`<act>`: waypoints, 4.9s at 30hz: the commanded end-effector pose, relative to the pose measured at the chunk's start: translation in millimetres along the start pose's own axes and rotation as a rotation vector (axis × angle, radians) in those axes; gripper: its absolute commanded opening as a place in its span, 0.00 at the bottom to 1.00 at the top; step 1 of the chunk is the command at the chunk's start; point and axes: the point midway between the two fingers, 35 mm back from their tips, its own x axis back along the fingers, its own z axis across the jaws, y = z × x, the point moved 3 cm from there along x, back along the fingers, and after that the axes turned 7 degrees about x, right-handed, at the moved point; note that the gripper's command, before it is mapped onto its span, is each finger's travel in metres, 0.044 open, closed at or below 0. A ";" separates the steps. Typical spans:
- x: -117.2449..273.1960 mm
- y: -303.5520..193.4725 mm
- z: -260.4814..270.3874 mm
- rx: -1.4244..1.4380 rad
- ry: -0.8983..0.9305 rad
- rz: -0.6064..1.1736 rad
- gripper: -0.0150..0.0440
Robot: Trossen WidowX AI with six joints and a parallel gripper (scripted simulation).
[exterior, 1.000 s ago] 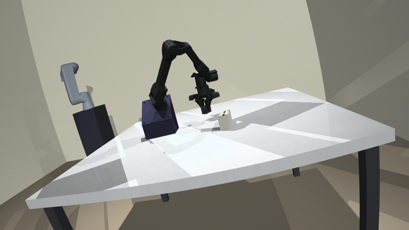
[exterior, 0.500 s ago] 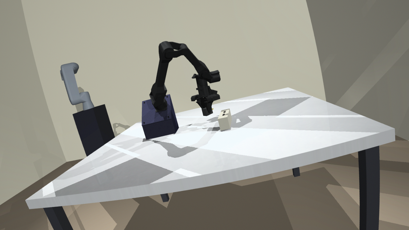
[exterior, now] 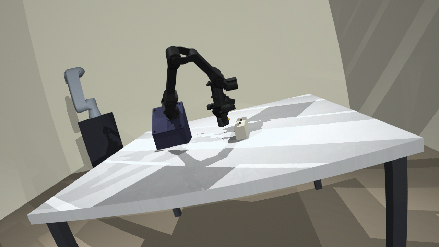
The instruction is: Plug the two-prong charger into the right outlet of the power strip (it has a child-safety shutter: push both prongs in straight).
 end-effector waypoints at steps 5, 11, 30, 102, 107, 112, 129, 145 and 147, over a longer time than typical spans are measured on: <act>-2.5 -11.7 -11.5 -0.086 -0.001 -0.004 0.25; -5.0 -20.9 -20.7 -0.153 0.000 -0.005 0.25; -13.1 -53.6 -46.6 -0.365 -0.007 0.000 0.25; -19.8 -76.5 -110.9 -0.685 -0.044 0.026 0.25; -19.5 -76.7 -111.2 -0.685 -0.044 0.026 0.25; -19.6 -76.7 -111.1 -0.685 -0.044 0.026 0.25; -19.0 -76.2 -112.5 -0.685 -0.044 0.026 0.25; -18.8 -75.2 -113.6 -0.685 -0.044 0.026 0.25; -18.8 -75.0 -113.8 -0.685 -0.044 0.025 0.25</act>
